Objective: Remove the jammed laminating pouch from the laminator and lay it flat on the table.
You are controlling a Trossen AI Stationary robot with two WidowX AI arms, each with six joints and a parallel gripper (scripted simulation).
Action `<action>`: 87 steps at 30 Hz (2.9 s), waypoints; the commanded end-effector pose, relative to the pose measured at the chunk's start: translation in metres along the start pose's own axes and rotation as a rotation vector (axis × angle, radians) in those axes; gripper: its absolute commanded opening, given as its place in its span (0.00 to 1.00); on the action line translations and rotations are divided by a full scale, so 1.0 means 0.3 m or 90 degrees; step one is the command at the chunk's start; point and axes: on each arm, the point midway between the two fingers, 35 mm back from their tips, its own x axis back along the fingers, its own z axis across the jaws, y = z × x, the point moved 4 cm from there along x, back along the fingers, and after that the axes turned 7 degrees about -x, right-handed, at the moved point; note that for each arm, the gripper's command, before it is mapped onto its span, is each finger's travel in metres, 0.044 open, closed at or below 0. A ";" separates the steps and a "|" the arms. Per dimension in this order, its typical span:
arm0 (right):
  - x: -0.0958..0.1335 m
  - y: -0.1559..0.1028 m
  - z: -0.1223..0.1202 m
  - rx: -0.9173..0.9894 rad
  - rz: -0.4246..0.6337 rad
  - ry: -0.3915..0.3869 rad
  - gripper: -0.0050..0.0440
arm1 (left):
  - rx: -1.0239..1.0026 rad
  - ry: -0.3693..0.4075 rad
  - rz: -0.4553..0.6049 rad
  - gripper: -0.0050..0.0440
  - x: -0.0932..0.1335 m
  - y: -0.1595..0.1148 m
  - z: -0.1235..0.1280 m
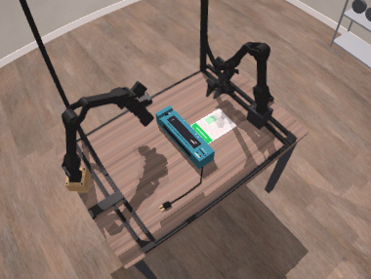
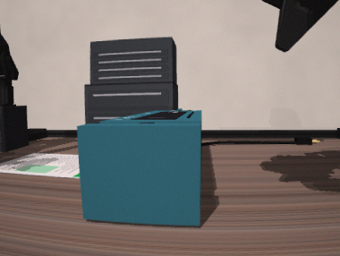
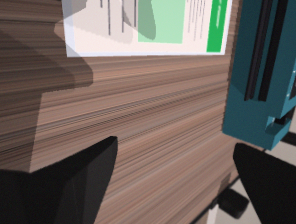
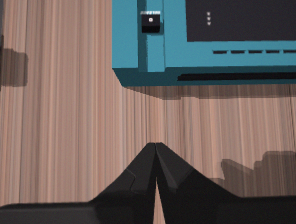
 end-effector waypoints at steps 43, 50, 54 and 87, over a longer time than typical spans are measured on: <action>0.039 0.025 0.004 -0.001 -0.022 0.005 0.00 | 0.005 -0.007 0.001 0.81 0.100 0.039 -0.316; 0.039 0.025 0.004 -0.001 -0.022 0.005 0.00 | 0.009 -0.008 0.006 0.81 0.118 0.040 -0.363; 0.039 0.025 0.004 -0.001 -0.022 0.005 0.00 | -0.001 -0.005 -0.006 0.81 0.098 0.044 -0.320; 0.039 0.025 0.004 -0.001 -0.022 0.005 0.00 | 0.004 -0.008 -0.001 0.81 0.105 0.041 -0.335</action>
